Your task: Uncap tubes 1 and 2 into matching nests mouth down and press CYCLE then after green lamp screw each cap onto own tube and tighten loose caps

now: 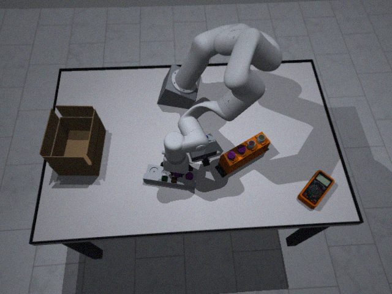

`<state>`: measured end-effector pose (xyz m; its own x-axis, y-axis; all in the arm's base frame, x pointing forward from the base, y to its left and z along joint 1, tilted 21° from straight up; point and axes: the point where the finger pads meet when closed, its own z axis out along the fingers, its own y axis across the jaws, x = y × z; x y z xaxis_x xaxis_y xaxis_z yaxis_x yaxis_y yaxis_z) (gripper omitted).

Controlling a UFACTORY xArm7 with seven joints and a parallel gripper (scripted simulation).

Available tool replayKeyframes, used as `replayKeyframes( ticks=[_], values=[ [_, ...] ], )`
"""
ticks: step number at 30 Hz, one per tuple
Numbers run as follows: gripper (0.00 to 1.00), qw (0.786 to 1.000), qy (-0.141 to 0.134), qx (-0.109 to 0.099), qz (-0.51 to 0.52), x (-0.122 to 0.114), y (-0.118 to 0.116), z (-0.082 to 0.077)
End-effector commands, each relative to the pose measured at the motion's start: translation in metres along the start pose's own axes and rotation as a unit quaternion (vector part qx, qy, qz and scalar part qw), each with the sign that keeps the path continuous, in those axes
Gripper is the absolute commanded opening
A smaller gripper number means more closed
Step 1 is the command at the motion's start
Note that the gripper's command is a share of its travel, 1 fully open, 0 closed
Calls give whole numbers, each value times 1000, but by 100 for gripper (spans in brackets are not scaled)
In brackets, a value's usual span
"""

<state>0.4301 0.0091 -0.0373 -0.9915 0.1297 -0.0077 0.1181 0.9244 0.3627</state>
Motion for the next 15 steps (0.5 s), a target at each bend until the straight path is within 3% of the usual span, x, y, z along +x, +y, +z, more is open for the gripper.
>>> replayKeyframes(
  ticks=[1,15],
  values=[
    [0,1000,-2,0,0,-1,-1,-2],
    [0,1000,-2,0,0,-1,-1,5]
  ],
)
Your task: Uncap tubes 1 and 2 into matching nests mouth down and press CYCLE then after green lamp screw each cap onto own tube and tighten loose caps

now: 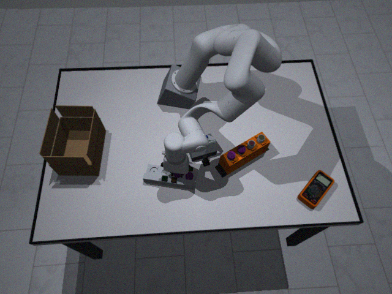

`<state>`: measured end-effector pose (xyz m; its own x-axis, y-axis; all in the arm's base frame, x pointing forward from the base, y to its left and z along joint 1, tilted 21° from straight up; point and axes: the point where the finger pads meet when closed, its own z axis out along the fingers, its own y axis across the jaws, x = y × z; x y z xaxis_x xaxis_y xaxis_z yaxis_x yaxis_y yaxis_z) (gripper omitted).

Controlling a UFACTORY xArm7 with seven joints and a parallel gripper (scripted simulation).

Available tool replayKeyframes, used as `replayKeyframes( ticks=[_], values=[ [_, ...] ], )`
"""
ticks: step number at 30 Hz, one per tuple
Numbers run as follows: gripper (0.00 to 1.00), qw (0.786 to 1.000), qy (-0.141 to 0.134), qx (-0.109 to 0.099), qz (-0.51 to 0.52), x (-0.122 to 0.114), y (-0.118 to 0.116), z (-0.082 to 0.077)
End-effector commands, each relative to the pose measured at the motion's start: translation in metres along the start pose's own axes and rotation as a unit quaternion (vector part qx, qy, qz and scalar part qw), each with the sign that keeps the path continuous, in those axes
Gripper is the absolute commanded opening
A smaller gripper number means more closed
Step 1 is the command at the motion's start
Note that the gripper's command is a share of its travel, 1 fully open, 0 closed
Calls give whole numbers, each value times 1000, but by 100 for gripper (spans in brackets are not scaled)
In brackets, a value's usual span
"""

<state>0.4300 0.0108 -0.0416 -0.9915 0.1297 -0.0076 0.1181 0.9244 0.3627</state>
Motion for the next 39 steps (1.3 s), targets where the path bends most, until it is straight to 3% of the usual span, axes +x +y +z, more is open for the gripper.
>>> replayKeyframes(
  ticks=[1,14,15,29,35,37,39],
  values=[
    [0,1000,-2,0,0,-2,-1,1],
    [0,1000,-2,0,0,-2,-1,4],
    [46,1000,-2,0,0,-2,-1,4],
    [46,1000,-2,0,0,-2,-1,4],
    [46,1000,-2,0,0,-2,-1,-26],
    [46,1000,-2,0,0,-2,-1,-26],
    [46,1000,-2,0,0,-2,-1,-36]
  ],
)
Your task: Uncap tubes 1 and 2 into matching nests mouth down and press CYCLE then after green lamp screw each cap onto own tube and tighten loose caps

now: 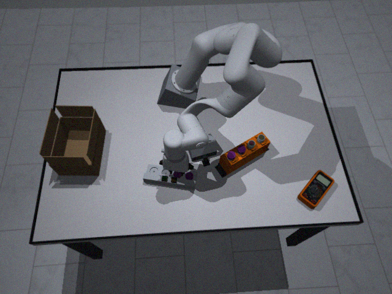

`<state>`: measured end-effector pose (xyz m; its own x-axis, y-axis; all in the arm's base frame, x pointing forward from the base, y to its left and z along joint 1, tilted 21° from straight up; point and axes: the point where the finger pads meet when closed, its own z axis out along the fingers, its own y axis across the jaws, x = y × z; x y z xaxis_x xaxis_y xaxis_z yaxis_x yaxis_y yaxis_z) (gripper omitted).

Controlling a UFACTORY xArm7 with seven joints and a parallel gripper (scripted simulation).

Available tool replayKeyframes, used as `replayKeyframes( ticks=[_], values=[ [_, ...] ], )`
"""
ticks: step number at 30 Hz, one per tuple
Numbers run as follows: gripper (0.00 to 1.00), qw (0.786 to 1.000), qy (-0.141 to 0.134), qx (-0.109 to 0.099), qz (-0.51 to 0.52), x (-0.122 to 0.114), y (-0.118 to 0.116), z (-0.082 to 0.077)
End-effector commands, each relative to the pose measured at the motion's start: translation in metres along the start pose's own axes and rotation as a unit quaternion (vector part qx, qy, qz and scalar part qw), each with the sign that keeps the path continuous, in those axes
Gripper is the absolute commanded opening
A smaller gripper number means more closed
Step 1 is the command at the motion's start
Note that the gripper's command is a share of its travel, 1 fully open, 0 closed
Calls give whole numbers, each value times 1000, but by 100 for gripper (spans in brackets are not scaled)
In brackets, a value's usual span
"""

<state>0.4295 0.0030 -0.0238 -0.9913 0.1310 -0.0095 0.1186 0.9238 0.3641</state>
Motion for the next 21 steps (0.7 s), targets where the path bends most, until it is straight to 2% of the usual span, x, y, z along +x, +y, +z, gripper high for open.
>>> replayKeyframes(
  ticks=[1,13,15,21],
  values=[
    [46,1000,-1,1,0,-1,0,-22],
    [46,1000,-1,1,0,-1,0,-82],
    [46,1000,-1,1,0,-1,0,-82],
    [46,1000,-1,1,0,-1,0,-112]
  ],
)
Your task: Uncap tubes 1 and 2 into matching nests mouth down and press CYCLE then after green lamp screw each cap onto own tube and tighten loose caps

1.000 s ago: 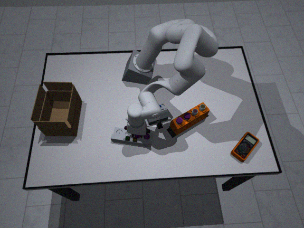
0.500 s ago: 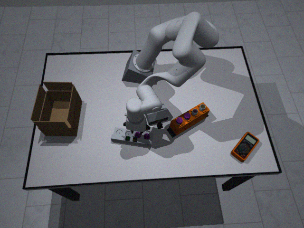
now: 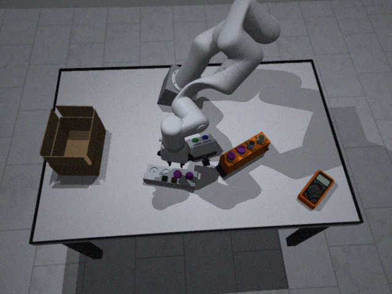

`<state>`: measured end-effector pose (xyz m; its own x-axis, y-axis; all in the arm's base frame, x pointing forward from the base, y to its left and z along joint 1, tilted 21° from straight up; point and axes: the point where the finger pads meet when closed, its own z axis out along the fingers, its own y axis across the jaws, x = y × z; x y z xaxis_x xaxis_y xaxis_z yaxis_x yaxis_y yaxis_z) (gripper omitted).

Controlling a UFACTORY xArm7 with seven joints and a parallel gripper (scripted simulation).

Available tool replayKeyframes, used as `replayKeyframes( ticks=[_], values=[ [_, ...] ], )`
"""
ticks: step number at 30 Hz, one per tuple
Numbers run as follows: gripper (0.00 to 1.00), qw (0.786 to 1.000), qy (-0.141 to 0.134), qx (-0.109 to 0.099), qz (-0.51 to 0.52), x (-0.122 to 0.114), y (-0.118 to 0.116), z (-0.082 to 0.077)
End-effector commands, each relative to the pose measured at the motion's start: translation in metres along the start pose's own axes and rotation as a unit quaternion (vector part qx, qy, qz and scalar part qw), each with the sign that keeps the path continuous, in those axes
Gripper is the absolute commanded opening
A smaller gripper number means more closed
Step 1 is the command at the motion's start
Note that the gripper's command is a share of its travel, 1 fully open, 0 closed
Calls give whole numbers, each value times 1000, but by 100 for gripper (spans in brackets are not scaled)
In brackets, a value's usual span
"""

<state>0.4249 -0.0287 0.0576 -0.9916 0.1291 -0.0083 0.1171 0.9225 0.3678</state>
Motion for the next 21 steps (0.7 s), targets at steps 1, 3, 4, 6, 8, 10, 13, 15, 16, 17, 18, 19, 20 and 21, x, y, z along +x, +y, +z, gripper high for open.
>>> replayKeyframes(
  ticks=[1,3,4,6,8,10,13,15,16,17,18,19,20,21],
  values=[
    [46,1000,-2,3,1,-1,1,-27],
    [46,1000,-2,3,1,-1,1,-27],
    [46,1000,-2,3,1,-1,1,-27],
    [46,1000,-2,3,1,-1,1,-27],
    [46,1000,-2,3,1,-1,1,-27],
    [0,999,-2,3,42,6,4,-25],
    [0,992,-2,2,125,21,12,-20],
    [0,983,-2,2,182,32,18,-16],
    [0,980,-2,2,199,35,20,-16],
    [0,976,-2,2,219,39,21,-14],
    [0,971,-2,1,239,42,23,-13],
    [0,966,-1,1,260,46,25,-12],
    [0,960,-1,1,280,49,27,-11],
    [0,954,-1,0,300,53,29,-10]
  ],
)
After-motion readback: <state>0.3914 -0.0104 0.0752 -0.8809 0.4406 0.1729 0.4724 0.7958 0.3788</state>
